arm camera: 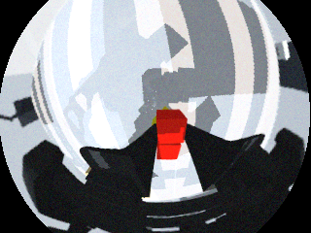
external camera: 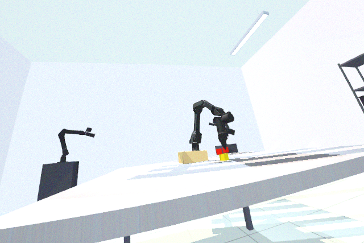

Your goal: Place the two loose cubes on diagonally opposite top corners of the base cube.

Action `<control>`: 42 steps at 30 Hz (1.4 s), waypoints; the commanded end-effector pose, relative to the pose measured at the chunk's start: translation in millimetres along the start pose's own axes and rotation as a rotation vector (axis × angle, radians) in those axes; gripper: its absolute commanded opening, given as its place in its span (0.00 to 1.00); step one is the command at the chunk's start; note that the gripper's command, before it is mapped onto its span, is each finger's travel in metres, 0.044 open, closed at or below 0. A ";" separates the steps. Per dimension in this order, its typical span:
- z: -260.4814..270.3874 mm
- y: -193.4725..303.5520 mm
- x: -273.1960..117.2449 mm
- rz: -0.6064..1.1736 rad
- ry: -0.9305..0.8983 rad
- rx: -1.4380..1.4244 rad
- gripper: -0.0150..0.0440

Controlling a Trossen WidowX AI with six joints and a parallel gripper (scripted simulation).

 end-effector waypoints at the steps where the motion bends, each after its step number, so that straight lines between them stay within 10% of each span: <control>1: 0.4 0.3 2.1 0.004 0.004 -0.007 0.43; 42: 0.5 0.1 -17.6 0.002 0.001 -0.003 0.60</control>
Point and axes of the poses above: the point midway between the two fingers, 35 mm back from their tips, its own x axis out along the fingers, its own z axis across the jaws, y = z × x, the point moved 6 cm from there along -x, back along the fingers, and after that the axes turned 7 degrees about x, right-handed, at the moved point
